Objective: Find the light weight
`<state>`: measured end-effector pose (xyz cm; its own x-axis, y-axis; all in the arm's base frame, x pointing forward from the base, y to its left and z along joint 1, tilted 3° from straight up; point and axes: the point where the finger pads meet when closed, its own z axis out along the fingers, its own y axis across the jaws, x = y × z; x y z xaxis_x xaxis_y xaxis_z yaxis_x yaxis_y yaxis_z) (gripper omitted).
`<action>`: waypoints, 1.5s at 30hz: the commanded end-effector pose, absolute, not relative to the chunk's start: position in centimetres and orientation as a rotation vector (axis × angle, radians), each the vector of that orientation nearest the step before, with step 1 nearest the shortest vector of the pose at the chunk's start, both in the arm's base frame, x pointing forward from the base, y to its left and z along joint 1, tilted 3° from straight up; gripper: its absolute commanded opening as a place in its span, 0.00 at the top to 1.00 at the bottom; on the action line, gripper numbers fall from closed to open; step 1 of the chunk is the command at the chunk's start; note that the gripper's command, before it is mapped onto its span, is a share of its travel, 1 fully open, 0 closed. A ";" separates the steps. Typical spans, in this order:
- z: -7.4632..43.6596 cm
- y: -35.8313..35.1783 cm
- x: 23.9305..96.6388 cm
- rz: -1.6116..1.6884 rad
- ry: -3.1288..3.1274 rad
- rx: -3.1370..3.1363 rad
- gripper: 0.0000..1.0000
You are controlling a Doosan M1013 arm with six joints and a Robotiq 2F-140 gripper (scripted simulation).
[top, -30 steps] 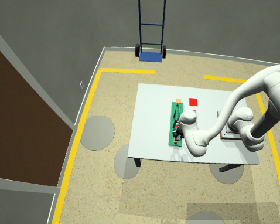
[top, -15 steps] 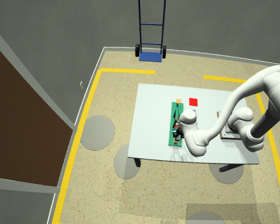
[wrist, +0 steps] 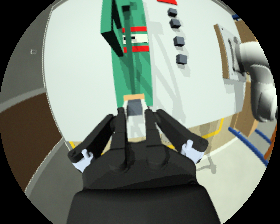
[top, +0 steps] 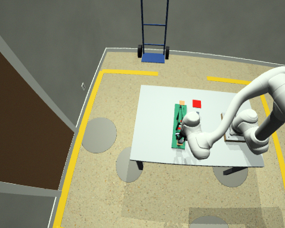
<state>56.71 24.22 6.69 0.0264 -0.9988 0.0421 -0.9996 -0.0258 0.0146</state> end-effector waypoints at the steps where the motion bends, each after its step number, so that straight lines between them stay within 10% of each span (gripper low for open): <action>1: 6.6 24.2 56.7 0.031 -2.164 2.222 0.76; 45: 4.8 23.3 56.7 0.031 -2.164 2.222 0.76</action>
